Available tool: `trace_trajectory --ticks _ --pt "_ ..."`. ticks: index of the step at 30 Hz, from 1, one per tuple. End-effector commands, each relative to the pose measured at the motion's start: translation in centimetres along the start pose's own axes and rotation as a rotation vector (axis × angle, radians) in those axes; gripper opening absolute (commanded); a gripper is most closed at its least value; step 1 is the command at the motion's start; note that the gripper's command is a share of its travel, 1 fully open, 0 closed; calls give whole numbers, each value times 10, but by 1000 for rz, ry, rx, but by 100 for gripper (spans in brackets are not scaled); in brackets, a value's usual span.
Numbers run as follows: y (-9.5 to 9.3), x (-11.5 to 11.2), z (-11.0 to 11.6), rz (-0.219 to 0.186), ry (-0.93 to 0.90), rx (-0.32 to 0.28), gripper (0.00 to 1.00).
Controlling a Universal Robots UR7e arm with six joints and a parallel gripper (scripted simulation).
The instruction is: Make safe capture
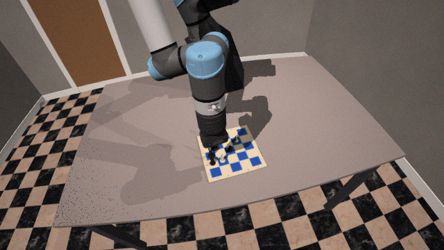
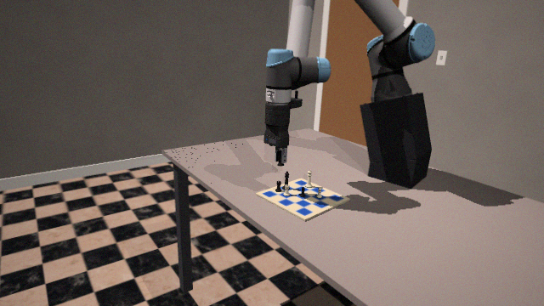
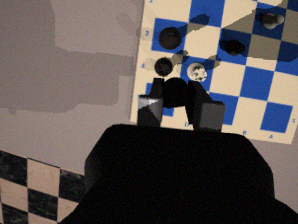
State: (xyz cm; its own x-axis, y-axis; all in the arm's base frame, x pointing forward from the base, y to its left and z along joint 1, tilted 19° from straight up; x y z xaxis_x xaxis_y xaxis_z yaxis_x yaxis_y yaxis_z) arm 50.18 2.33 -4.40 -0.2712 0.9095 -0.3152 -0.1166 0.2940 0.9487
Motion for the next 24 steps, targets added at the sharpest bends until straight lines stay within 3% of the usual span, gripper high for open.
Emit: trace_trajectory --ticks 1,6,24 --pt "-1 -44 -44 1 -87 -6 0" --pt "-1 -69 -79 -2 -150 -7 0" --pt "-2 -71 -82 -2 -156 -7 0"
Point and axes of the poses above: the point where the finger pads meet when closed, its own y axis back along the fingers, its own x axis across the jaws, z = x × y, the point moved 7 cm from there along y, back along the fingers, and after that the axes turned 3 degrees about -y, right-handed, at the moved point
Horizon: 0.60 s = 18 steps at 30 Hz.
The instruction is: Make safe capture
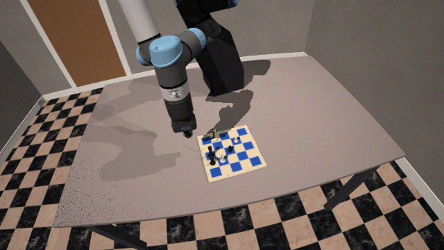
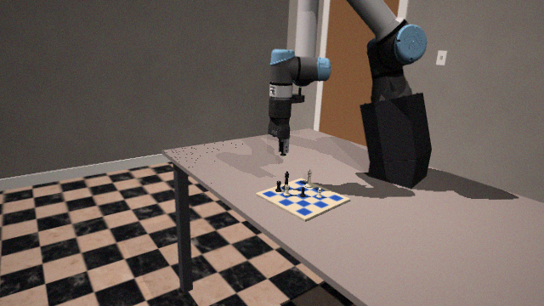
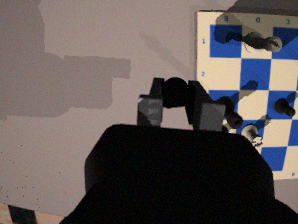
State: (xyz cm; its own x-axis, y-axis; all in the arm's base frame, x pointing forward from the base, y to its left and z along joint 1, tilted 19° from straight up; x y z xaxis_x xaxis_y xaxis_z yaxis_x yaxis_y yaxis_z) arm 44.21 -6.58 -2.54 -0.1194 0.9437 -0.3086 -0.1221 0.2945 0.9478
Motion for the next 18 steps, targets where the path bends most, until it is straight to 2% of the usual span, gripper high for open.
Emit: trace_trajectory --ticks 1,7,16,18 --pt "0 0 0 0 0 -1 0" --pt "-9 0 0 0 0 -1 0" --pt "-44 0 0 0 0 -1 0" --pt "-44 0 0 0 0 -1 0"
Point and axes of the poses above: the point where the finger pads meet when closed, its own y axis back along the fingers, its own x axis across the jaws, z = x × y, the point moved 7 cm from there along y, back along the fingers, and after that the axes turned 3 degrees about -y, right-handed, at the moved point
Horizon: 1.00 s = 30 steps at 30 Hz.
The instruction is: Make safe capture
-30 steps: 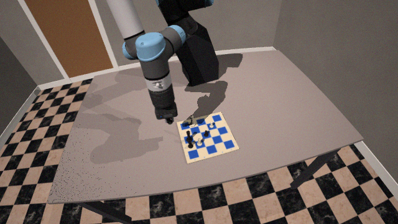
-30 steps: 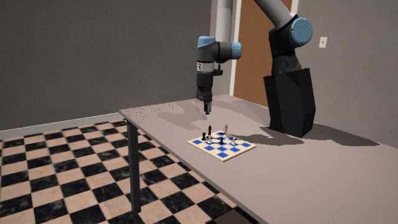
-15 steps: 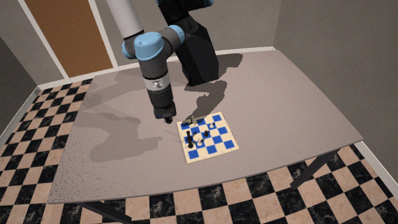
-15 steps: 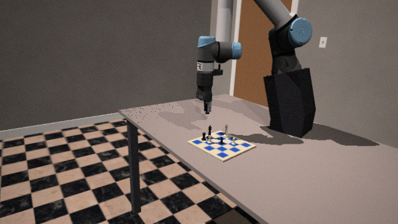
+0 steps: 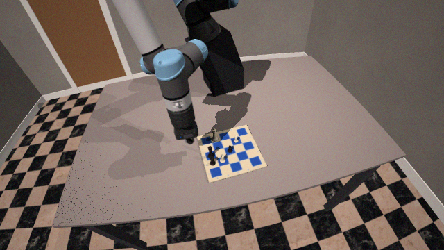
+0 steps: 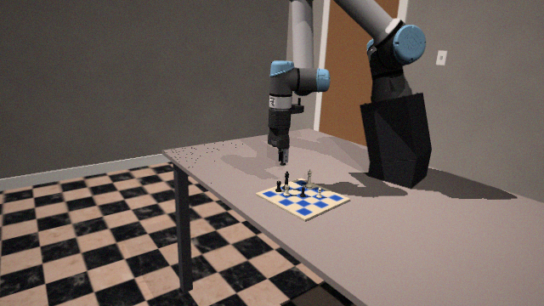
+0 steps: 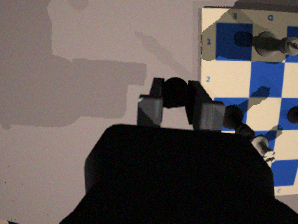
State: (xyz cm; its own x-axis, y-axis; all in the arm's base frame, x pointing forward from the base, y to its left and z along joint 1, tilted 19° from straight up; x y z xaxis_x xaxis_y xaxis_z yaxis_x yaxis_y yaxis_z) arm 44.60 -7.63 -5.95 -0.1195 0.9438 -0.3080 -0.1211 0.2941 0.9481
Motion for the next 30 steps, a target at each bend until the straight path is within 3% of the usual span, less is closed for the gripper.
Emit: trace_trajectory --ticks 1,13,30 --pt "-13 0 1 -1 0 -2 0" --pt "-56 0 1 -1 0 -2 0" --pt "-60 0 1 -1 0 -2 0"
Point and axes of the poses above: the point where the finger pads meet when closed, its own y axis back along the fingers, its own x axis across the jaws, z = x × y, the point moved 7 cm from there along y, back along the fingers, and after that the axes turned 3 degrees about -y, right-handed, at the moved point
